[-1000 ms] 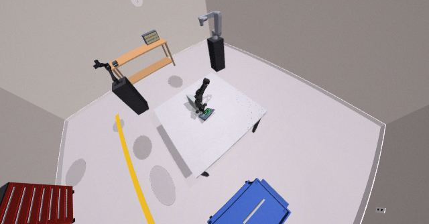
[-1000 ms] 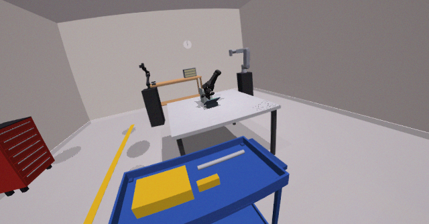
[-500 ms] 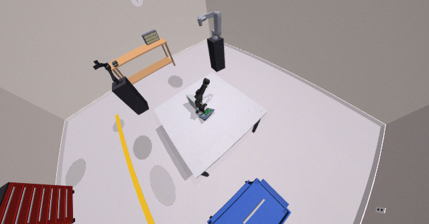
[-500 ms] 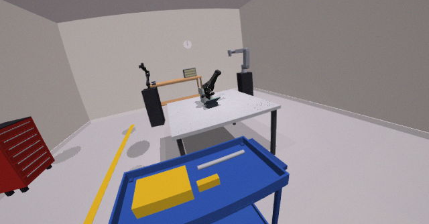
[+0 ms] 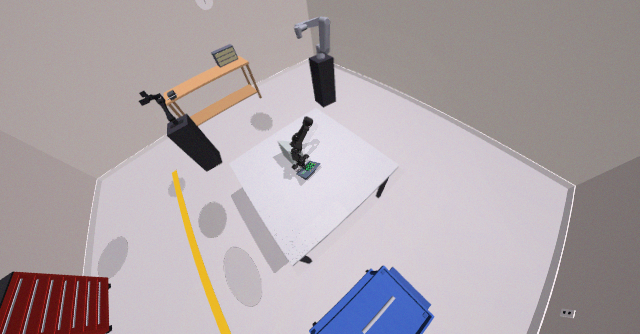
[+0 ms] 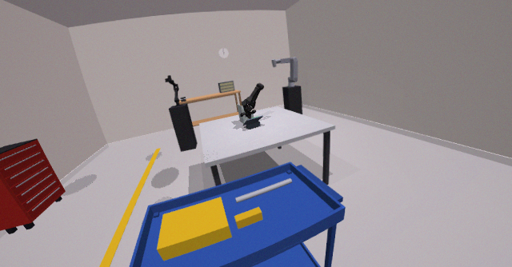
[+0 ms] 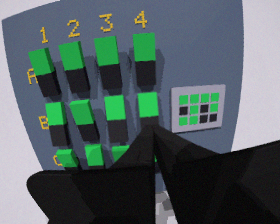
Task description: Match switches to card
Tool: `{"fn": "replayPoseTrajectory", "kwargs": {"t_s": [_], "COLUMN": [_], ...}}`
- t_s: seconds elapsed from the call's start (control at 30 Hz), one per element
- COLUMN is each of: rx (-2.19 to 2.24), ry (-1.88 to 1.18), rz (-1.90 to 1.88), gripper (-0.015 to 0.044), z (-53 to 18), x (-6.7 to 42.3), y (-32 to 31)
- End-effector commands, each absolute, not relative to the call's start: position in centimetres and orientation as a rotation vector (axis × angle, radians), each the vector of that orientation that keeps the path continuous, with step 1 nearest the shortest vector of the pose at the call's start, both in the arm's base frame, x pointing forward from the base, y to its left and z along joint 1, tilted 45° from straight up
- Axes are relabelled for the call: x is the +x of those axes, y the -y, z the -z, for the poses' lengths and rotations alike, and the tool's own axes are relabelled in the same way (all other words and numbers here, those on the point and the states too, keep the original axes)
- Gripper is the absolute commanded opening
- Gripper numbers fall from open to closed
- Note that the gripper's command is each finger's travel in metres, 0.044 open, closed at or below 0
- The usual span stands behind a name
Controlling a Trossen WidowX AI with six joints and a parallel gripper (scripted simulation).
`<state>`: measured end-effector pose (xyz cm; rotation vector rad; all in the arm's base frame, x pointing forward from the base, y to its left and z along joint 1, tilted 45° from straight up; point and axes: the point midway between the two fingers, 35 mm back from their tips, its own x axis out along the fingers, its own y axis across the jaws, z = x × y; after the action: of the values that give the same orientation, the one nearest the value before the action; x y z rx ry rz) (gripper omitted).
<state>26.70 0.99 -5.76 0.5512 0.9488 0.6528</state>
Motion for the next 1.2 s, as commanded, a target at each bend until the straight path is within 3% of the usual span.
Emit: {"fn": "replayPoseTrajectory", "kwargs": {"t_s": [0.0, 1.17], "rx": [0.556, 0.552], "ry": [-0.950, -0.949], "rz": [-0.652, -0.654], "gripper": [0.0000, 0.0000], "z": [5.79, 5.95], "x": [26.69, 26.85], "y": [-1.07, -1.22]}}
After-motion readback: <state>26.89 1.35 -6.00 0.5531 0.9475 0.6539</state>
